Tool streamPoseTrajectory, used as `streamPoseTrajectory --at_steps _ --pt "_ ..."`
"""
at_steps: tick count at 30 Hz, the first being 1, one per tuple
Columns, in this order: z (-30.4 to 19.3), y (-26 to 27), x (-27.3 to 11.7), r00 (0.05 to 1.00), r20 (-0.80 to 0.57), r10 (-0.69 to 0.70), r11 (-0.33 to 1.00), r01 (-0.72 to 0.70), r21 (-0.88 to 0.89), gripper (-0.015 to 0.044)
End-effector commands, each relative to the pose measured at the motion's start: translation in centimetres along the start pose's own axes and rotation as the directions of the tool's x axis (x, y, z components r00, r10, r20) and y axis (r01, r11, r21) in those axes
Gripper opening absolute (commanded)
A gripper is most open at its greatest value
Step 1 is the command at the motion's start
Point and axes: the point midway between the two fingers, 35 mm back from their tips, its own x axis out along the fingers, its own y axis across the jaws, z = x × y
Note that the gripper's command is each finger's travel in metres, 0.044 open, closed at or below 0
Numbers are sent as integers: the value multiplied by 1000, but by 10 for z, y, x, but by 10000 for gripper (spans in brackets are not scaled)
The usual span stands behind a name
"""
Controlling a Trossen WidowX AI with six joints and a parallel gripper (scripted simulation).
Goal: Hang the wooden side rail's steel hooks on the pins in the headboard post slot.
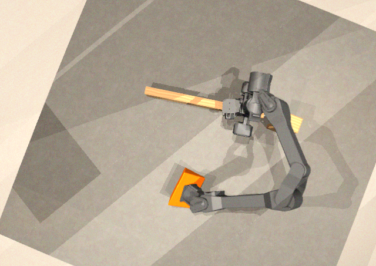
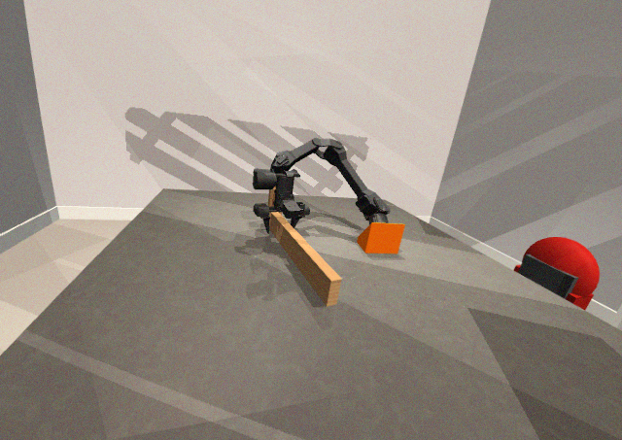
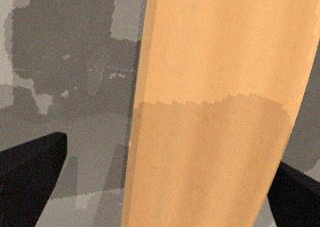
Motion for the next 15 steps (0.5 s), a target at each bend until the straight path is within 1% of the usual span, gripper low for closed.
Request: streamPoseTrajectory --at_steps 1,10,15 --pt "0 0 1 1000 -3 0 1000 0 -6 335" --pt "0 0 1 1000 -3 0 1000 0 -6 99" --pt "0 0 1 1000 -3 0 1000 0 -6 65"
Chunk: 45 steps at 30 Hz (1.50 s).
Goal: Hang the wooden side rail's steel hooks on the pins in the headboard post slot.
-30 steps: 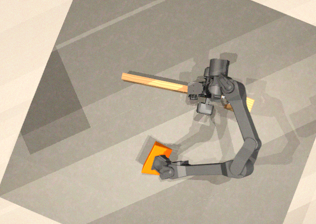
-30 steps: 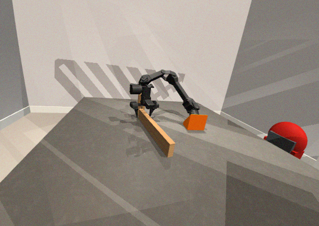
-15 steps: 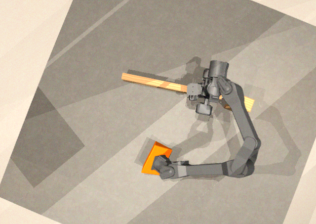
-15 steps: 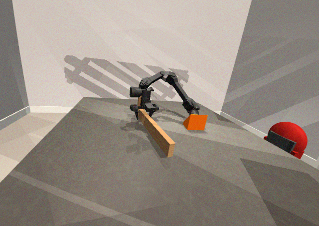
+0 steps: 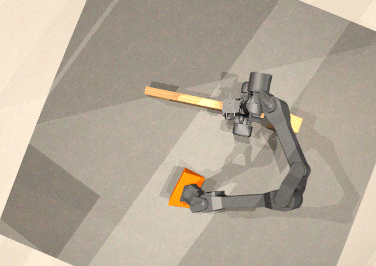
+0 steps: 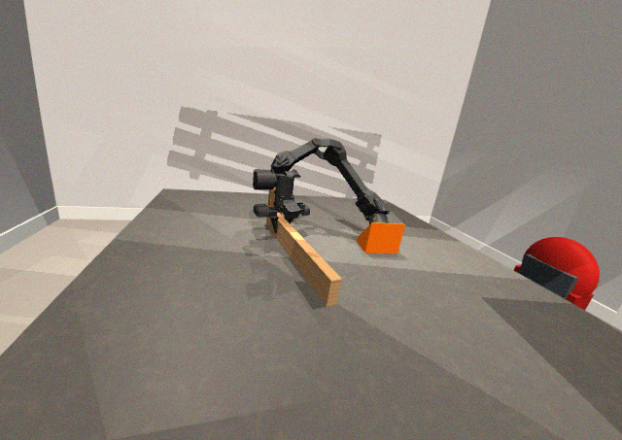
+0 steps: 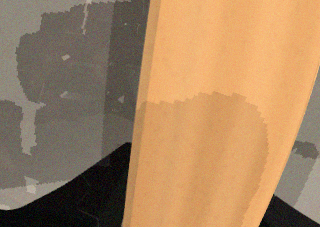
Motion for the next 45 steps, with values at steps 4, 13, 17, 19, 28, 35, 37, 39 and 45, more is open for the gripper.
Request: streamPoseTrajectory --at_steps 4,13,17,19,28,35,37,39,45 --pt "-1 0 0 1000 -3 0 1000 0 -5 0" --pt "0 0 0 1000 -3 0 1000 1 18 0" --pt "0 0 0 1000 -3 0 999 1 46 0" --pt "0 0 0 1000 -3 0 998 1 62 0" --pt "0 0 0 1000 -3 0 990 1 141 0" --pt "0 0 0 1000 -3 0 983 1 186 0" --pt "0 0 0 1000 -3 0 983 1 186 0" --pt "0 0 0 1000 -3 0 983 1 186 0" --pt "0 0 0 1000 -3 0 968 1 250 0"
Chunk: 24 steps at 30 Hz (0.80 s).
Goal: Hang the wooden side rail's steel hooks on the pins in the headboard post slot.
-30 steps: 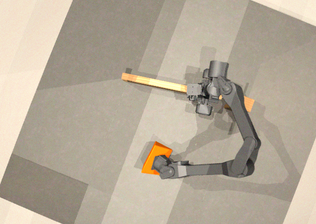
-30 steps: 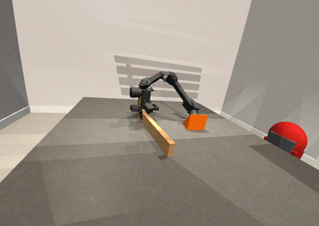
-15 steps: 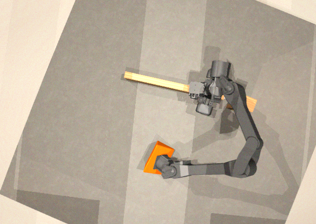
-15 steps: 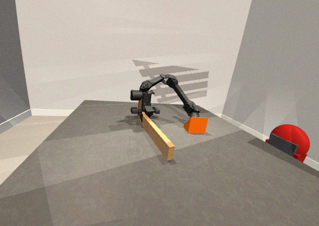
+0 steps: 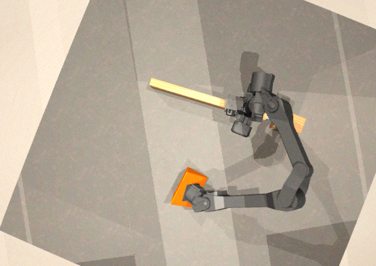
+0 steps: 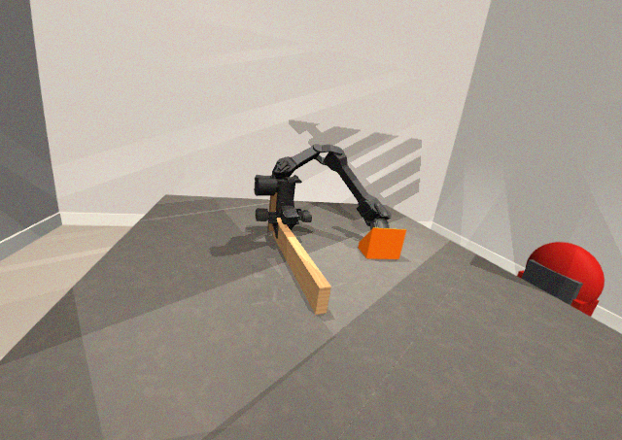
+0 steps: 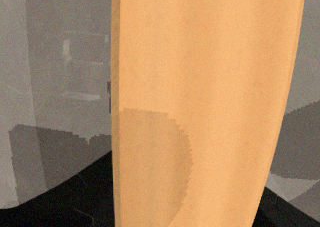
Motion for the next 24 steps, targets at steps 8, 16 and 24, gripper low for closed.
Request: streamPoseTrajectory --at_steps 8,16,24 --pt "0 0 0 1000 0 0 999 0 37 0" --pt "0 0 0 1000 0 -1 997 1 82 0" --pt "0 0 -1 1000 0 -4 988 4 154 0"
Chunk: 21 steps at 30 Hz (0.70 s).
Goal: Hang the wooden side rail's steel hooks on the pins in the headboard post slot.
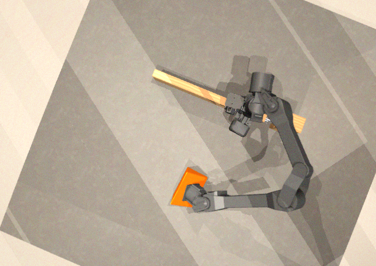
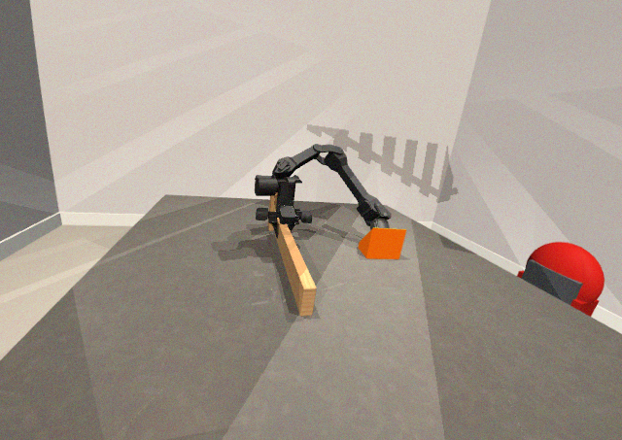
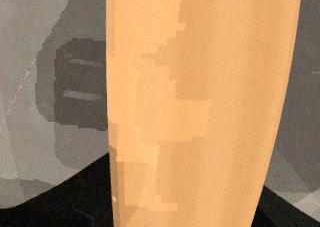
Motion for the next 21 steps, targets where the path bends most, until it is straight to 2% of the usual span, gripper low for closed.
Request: streamPoseTrajectory --at_steps 1,21 --pt "0 -1 -1 1000 2 -6 999 6 44 0" --pt "0 -1 -4 1000 2 -6 999 6 44 0"
